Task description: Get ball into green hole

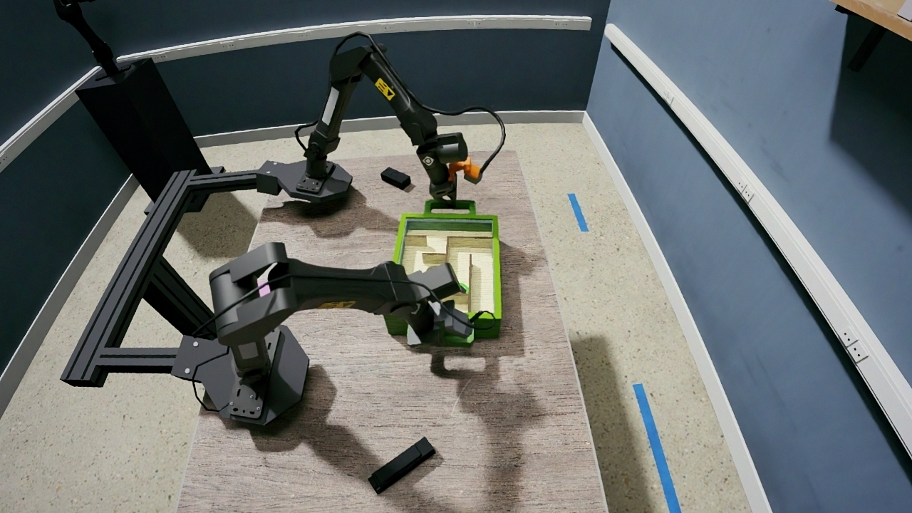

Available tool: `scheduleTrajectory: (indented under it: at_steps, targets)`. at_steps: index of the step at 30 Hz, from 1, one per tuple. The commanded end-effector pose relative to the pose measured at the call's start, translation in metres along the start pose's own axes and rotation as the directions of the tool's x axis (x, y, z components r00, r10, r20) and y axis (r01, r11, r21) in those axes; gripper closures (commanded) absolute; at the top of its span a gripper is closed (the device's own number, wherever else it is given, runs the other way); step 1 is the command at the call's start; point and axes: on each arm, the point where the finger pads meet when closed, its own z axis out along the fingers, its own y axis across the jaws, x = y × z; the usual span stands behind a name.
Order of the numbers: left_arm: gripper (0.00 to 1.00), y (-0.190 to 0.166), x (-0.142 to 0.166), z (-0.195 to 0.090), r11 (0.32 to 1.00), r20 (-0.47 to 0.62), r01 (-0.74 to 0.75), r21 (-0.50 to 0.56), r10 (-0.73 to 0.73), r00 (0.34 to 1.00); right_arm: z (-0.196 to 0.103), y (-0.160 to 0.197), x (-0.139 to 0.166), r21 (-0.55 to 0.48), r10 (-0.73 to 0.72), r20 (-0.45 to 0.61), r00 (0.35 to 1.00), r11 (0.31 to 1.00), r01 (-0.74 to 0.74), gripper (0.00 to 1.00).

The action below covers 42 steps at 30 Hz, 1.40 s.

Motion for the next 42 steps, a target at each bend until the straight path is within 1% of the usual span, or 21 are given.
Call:
scheduleTrajectory:
  at_steps: [1, 9, 10, 11, 12, 14, 16, 26, 27, 33, 35, 36, 38, 42]
  targets:
    - [0.64, -0.007, -0.021, -0.011, 1.000, 0.061, 0.005, 0.019, -0.006, 0.998, -0.018, 0.005, -0.039, -0.034, 0.046, 0.125, 0.991, 0.999, -0.042, 1.00]
    - [0.64, -0.007, -0.021, -0.011, 1.000, 0.061, 0.006, 0.019, -0.007, 0.998, -0.018, 0.005, -0.039, -0.034, 0.046, 0.125, 0.991, 0.999, -0.042, 1.00]
    - [0.64, -0.007, -0.021, -0.011, 1.000, 0.061, 0.006, 0.019, -0.007, 0.998, -0.018, 0.005, -0.039, -0.034, 0.046, 0.125, 0.991, 0.999, -0.042, 0.64]
    - [0.64, -0.007, -0.021, -0.011, 1.000, 0.061, 0.006, 0.019, -0.007, 0.998, -0.018, 0.005, -0.039, -0.034, 0.046, 0.125, 0.991, 0.999, -0.042, 0.64]
    - [0.64, -0.007, -0.021, -0.011, 1.000, 0.061, 0.006, 0.019, -0.007, 0.998, -0.009, 0.007, -0.033, -0.025, 0.035, 0.103, 0.994, 0.999, -0.032, 0.64]
    - [0.64, -0.007, -0.021, -0.011, 1.000, 0.061, 0.006, 0.019, -0.007, 0.998, -0.002, 0.006, -0.021, -0.014, 0.019, 0.073, 0.997, 1.000, -0.018, 0.64]
    - [0.64, -0.007, -0.021, -0.011, 1.000, 0.061, 0.006, 0.019, -0.007, 0.998, -0.008, 0.005, -0.026, -0.021, 0.029, 0.092, 0.995, 0.999, -0.027, 0.64]
    - [0.64, -0.007, -0.021, -0.011, 1.000, 0.061, 0.006, 0.019, -0.007, 0.998, -0.008, 0.005, -0.026, -0.021, 0.029, 0.092, 0.995, 0.999, -0.027, 0.64]
    - [0.64, -0.007, -0.023, -0.022, 1.000, 0.066, 0.014, 0.021, -0.015, 0.998, -0.008, 0.005, -0.026, -0.021, 0.029, 0.092, 0.995, 0.999, -0.027, 0.64]
    - [0.64, -0.006, -0.025, -0.039, 1.000, 0.069, 0.019, 0.021, -0.020, 0.997, -0.008, 0.005, -0.026, -0.021, 0.029, 0.092, 0.995, 0.999, -0.027, 0.64]
    - [0.64, -0.006, -0.025, -0.039, 1.000, 0.069, 0.019, 0.021, -0.020, 0.997, -0.008, 0.005, -0.026, -0.021, 0.029, 0.092, 0.995, 0.999, -0.027, 0.64]
    - [0.64, -0.005, -0.019, -0.040, 1.000, 0.058, 0.014, 0.018, -0.015, 0.998, -0.008, 0.005, -0.026, -0.021, 0.029, 0.092, 0.995, 0.999, -0.027, 0.64]
    - [0.64, -0.006, -0.024, -0.050, 1.000, 0.070, 0.019, 0.022, -0.021, 0.997, -0.008, 0.005, -0.026, -0.021, 0.029, 0.092, 0.995, 0.999, -0.027, 0.64]
    - [0.64, -0.005, -0.019, -0.061, 1.000, 0.060, 0.015, 0.020, -0.016, 0.998, -0.008, 0.005, -0.026, -0.021, 0.029, 0.092, 0.995, 0.999, -0.027, 0.64]
